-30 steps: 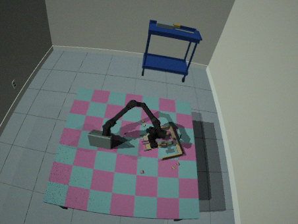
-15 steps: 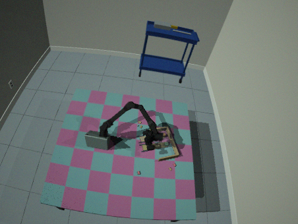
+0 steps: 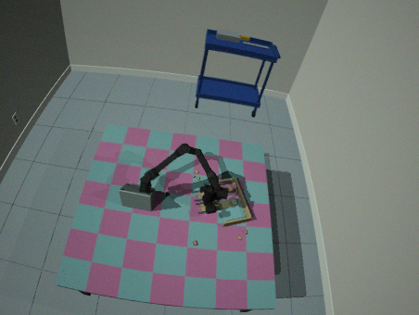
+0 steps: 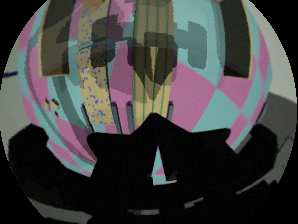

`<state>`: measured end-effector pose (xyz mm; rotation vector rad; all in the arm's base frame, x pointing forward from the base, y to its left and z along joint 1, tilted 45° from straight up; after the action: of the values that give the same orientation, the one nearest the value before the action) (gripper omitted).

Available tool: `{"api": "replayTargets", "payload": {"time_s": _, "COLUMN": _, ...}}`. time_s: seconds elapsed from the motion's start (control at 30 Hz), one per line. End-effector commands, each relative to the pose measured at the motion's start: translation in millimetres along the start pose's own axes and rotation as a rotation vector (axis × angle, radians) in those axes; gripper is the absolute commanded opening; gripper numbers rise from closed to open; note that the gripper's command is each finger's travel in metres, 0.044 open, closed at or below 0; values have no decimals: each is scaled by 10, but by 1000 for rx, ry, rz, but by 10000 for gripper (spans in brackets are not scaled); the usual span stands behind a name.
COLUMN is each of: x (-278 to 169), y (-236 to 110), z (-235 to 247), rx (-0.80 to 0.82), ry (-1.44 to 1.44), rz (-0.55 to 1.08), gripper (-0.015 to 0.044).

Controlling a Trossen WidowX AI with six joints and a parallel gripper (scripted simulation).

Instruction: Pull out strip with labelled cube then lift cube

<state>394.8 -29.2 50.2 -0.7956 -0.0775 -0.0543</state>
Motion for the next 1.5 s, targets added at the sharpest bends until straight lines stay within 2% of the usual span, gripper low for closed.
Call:
{"api": "replayTargets", "payload": {"time_s": 0.0, "x": -14, "y": 64, "z": -1, "rx": 4, "ry": 6, "rz": 2, "gripper": 0}}
{"api": "replayTargets", "payload": {"time_s": 0.3, "x": -38, "y": 198, "z": 3, "rx": 6, "ry": 6, "rz": 2, "gripper": 0}}
{"api": "replayTargets", "payload": {"time_s": 1.47, "x": -37, "y": 220, "z": 3, "rx": 6, "ry": 6, "rz": 2, "gripper": 0}}
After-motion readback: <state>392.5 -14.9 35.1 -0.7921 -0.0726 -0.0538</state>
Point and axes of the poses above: the point midway between the two fingers, 35 mm back from their tips, its own y axis out along the fingers, its own z axis across the jaws, x = y × z, the point moved 10 cm from there along -y, back along the fingers, and after that the axes turned 14 degrees about y, right-handed, at the moved point
